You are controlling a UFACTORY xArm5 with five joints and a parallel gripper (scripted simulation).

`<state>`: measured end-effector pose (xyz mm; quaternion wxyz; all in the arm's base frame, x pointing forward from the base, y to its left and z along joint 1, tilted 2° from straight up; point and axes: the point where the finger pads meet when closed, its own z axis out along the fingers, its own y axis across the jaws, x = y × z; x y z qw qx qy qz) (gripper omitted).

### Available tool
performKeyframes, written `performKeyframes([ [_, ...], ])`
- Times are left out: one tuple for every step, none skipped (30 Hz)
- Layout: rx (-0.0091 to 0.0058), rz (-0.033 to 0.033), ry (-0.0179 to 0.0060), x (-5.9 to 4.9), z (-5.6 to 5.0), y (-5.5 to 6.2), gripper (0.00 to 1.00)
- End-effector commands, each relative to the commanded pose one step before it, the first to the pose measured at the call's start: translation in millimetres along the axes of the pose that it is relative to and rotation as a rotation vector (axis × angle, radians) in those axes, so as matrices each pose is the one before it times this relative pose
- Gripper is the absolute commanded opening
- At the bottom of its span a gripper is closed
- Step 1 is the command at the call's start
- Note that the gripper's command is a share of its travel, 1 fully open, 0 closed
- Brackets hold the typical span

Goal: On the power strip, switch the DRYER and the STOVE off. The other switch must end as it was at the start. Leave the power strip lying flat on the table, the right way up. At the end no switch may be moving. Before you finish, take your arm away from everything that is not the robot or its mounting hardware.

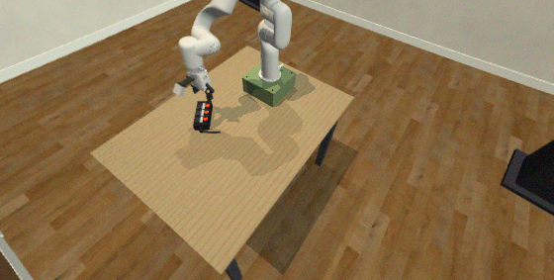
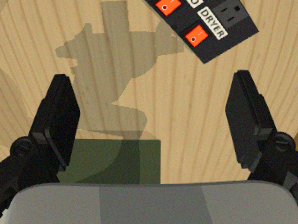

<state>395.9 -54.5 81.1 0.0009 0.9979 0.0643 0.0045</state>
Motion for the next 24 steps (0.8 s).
performKeyframes([
  [-0.00091, -0.00259, 0.00344, 1.42, -1.09, 0.23, 1.00],
  [0.00003, -0.01381, -0.00004, 0.65, 1.24, -0.38, 1.00],
  [0.00007, -0.03191, -0.00010, 1.48, 2.88, -0.87, 1.00],
  [0.00012, -0.05194, -0.00016, 2.40, 4.73, -1.36, 1.00],
  [0.00000, 0.00000, 0.00000, 0.00, 0.00, 0.00, 1.00],
  [0.00000, 0.00000, 0.00000, 0.00, 0.00, 0.00, 1.00],
  [0.00017, -0.07020, -0.00021, 3.23, 6.46, -1.75, 1.00],
  [0.00022, -0.08391, -0.00023, 3.84, 7.83, -1.93, 1.00],
  [0.00026, -0.09123, -0.00023, 4.15, 8.64, -1.90, 1.00],
  [0.00011, -0.03195, -0.00006, 4.11, 8.77, -1.69, 1.00],
  [0.00006, -0.03286, 0.00003, 3.66, 8.17, -1.60, 1.00],
  [0.00012, -0.03987, -0.00005, 2.98, 6.92, -1.36, 1.00],
  [0.00024, -0.04384, -0.00024, 2.17, 5.16, -0.99, 1.00],
  [0.00040, -0.04531, -0.00045, 1.33, 3.19, -0.58, 1.00],
  [0.00044, -0.04538, -0.00049, 0.58, 1.38, -0.23, 1.00],
  [0.00021, -0.04488, -0.00019, 0.10, 0.23, -0.03, 1.00],
  [-0.00028, -0.04428, 0.00036, 0.00, 0.00, 0.00, 0.00],
  [-0.00027, -0.01688, 0.00030, 0.00, 0.00, 0.00, 0.00],
  [0.00000, 0.00000, 0.00000, 0.00, 0.00, 0.00, 0.00],
  [0.00000, 0.00000, 0.00000, 0.00, 0.00, 0.00, 0.00],
  [0.00000, 0.00000, 0.00000, 0.00, 0.00, 0.00, 0.00],
  [0.00000, 0.00000, 0.00000, 0.00, 0.00, 0.00, 0.00],
  [0.00000, 0.00000, 0.00000, 0.00, 0.00, 0.00, 0.00],
  [0.00000, 0.00000, 0.00000, 0.00, 0.00, 0.00, 0.00],
])
